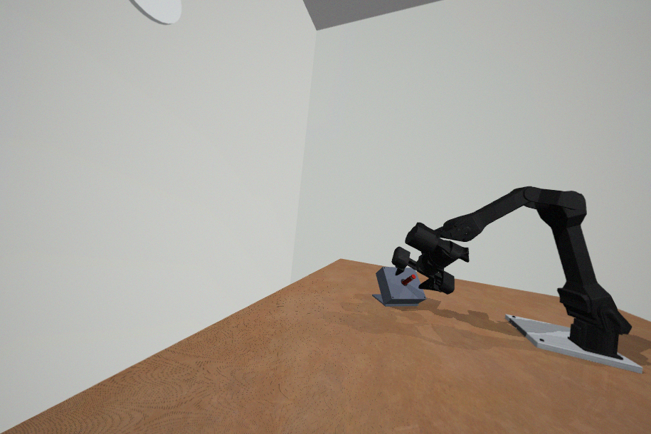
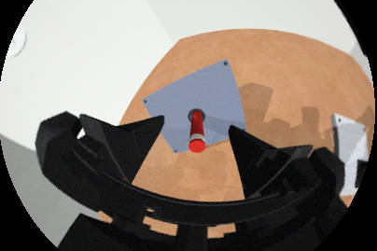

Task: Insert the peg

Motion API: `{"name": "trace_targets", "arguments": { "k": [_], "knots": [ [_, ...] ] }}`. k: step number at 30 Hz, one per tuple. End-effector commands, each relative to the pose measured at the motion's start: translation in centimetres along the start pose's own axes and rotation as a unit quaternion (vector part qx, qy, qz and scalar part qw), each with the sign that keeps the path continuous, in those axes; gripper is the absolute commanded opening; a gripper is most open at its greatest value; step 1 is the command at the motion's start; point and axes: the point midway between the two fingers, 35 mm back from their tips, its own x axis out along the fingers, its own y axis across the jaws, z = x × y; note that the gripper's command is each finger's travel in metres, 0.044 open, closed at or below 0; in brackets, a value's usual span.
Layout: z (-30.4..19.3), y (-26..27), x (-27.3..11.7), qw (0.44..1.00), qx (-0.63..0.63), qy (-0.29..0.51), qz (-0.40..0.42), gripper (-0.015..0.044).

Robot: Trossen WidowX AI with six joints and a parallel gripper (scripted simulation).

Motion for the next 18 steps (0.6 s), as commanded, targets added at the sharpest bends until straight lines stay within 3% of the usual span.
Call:
{"name": "trace_targets", "arguments": {
  "k": [1, 18],
  "knots": [
    [0.0, 0.2, -0.7, 1.000, 0.002, 0.000, 0.002, 0.0440],
    [-0.4, 0.3, -4.2, 1.000, 0.001, 0.004, -0.001, 0.0440]
  ]
}}
